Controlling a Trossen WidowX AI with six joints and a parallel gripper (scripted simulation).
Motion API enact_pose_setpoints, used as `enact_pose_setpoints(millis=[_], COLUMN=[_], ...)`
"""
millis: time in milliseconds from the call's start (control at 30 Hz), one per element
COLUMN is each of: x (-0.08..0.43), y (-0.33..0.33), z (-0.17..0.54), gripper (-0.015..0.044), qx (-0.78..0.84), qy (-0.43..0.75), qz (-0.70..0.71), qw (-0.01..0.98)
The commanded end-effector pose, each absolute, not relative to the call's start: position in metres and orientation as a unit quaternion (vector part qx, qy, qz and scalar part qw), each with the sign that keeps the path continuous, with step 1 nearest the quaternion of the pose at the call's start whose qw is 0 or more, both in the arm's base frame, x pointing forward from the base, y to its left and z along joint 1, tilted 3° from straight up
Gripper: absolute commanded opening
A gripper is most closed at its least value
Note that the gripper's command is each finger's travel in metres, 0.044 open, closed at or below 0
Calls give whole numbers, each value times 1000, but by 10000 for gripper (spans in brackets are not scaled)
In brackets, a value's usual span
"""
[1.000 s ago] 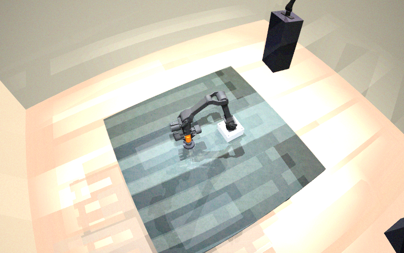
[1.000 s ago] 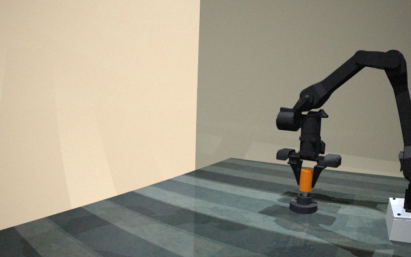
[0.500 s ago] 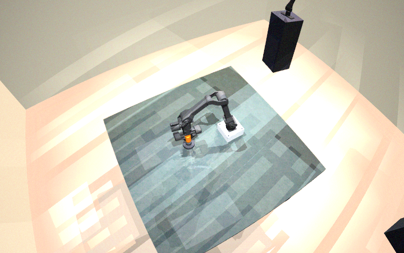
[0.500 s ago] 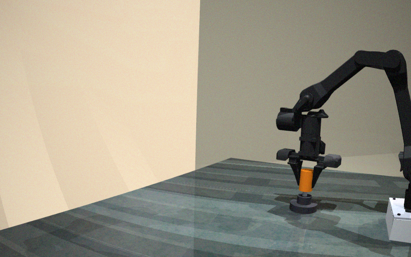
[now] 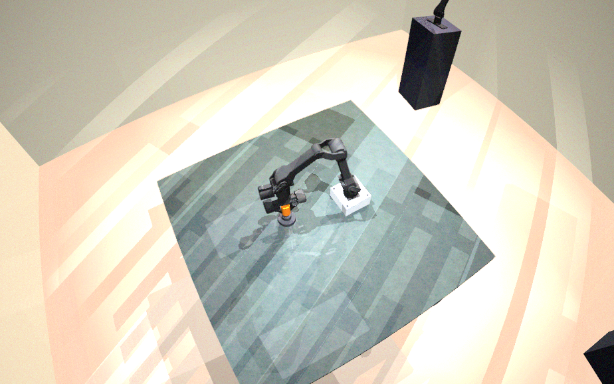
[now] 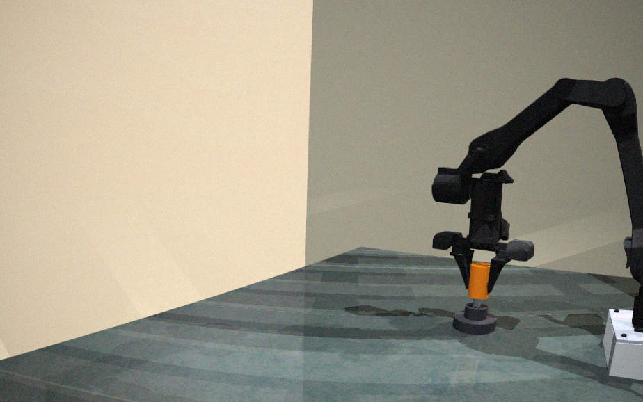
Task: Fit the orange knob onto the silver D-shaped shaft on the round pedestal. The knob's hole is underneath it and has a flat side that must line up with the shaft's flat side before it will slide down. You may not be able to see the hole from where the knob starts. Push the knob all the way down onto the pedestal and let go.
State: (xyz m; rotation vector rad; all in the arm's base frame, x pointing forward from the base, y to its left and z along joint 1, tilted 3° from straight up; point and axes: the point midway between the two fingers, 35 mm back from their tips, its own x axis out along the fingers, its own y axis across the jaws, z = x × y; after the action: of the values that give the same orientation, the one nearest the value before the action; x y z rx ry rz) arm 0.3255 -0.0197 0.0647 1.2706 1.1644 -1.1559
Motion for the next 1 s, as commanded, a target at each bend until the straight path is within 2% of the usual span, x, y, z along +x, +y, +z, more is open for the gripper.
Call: enact_pose_setpoints(millis=[0, 133, 967], x=[326, 326, 326], y=[-20, -20, -20], z=[67, 64, 61], gripper=[0, 0, 0], qx=[546, 575, 573], qy=[464, 433, 436], qz=[-497, -525, -522], qw=[489, 454, 457])
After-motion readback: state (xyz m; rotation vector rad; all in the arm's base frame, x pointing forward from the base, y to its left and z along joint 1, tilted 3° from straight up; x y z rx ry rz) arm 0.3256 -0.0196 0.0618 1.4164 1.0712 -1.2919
